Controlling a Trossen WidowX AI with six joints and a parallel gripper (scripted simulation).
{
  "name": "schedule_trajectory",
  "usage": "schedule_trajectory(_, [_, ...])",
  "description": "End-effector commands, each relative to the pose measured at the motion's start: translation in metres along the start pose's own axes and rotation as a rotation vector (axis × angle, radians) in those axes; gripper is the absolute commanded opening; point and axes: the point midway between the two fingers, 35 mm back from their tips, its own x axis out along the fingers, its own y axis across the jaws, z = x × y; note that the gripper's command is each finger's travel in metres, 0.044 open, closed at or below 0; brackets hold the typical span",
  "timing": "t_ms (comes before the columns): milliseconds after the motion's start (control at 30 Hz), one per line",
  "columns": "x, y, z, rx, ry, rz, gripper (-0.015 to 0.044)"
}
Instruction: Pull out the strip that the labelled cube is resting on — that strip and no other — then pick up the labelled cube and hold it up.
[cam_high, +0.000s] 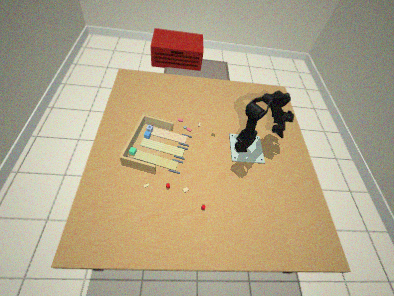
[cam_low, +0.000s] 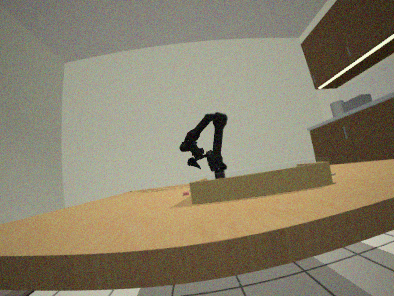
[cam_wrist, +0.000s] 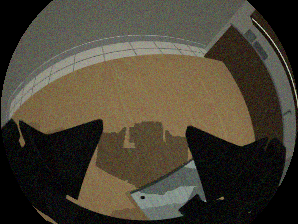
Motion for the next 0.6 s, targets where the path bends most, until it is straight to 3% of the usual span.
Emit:
schedule_trajectory(0, [-0.029,0.036,-0.025,-0.185,-0.003,0.191,0.04])
schedule_trajectory(300, [-0.116,0.086,-0.107,-0.649,-0.024,0.633,0.04])
schedule_trajectory(567, [-0.19,0.074,-0.184,-1.076,-0.098,0.962,0.04])
